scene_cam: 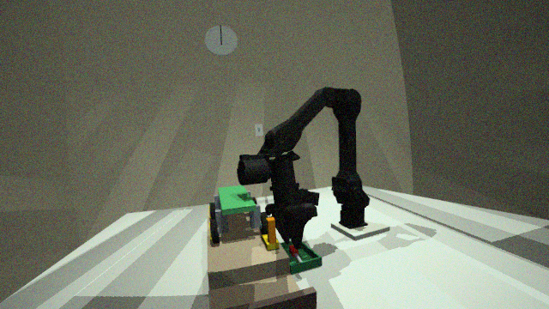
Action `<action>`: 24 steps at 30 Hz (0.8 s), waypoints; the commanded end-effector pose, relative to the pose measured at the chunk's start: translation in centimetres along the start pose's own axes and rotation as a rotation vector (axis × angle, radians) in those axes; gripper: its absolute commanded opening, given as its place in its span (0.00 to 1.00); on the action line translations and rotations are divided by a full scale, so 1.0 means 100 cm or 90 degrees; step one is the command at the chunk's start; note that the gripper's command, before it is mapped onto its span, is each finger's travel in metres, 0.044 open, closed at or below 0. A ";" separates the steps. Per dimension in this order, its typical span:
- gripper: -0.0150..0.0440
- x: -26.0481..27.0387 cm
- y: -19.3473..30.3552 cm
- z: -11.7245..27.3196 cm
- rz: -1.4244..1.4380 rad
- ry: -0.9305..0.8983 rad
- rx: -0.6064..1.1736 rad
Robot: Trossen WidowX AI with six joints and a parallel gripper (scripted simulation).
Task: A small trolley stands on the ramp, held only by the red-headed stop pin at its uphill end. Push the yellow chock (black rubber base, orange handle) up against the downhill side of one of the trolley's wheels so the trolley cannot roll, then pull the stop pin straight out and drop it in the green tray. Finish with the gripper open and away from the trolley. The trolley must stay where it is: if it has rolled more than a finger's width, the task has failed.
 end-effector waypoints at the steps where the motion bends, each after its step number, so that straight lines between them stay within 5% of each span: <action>1: 0.83 0.000 0.000 0.000 0.000 0.001 0.000; 10: 0.83 -0.004 -0.001 0.026 0.001 0.003 -0.002; 14: 1.00 -0.006 0.000 0.036 0.001 0.003 -0.002; 24: 1.00 -0.010 0.001 0.063 0.001 0.002 -0.002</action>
Point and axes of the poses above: the point midway between the two fingers, 35 mm back from their tips, its own z axis back along the fingers, its own x axis across the jaws, y = z × x, the point moved 5 cm from there along z, back along the fingers, and after that the axes turned 8 degrees about z, right-handed, at the moved point
